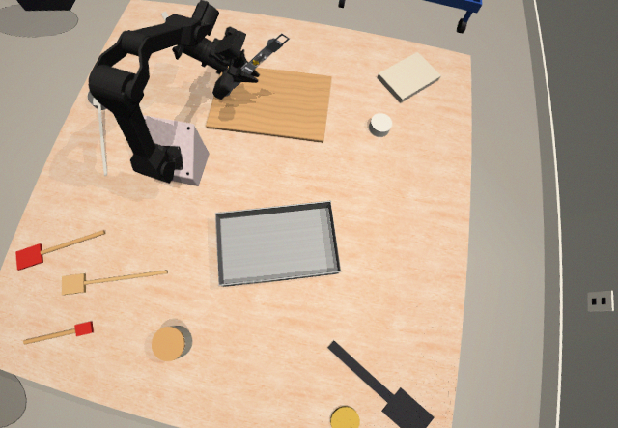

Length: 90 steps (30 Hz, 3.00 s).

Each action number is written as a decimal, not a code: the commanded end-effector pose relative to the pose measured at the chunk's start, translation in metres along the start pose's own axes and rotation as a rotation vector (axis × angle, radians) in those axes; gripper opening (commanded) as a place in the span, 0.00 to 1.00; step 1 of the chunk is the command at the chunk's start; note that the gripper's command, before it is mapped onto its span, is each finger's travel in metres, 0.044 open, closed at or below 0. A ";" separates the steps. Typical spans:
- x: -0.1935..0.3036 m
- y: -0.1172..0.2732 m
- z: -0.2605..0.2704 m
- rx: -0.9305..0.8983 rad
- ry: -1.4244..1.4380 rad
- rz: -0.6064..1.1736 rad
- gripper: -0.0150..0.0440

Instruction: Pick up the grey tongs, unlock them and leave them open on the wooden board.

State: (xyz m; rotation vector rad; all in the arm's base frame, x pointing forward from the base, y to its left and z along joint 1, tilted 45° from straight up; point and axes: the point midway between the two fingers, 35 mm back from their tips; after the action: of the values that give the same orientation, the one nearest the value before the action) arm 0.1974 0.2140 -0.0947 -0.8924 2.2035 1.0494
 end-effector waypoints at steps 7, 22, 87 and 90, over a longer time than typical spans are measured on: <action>-0.002 0.000 0.000 -0.001 -0.007 -0.010 0.00; 0.012 -0.029 -0.002 0.085 0.020 0.252 0.00; 0.066 -0.091 -0.016 0.201 -0.026 0.919 0.36; 0.066 -0.091 -0.016 0.201 -0.026 0.919 0.49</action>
State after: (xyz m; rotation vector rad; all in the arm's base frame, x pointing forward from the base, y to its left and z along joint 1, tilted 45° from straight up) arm 0.2205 0.1350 -0.1732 0.2868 2.6740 1.1481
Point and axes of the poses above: the point midway between the two fingers, 35 mm back from their tips, its own y axis back along the fingers, its own z axis across the jaws, x = y × z, and after that the axes turned 12 degrees about -y, right-handed
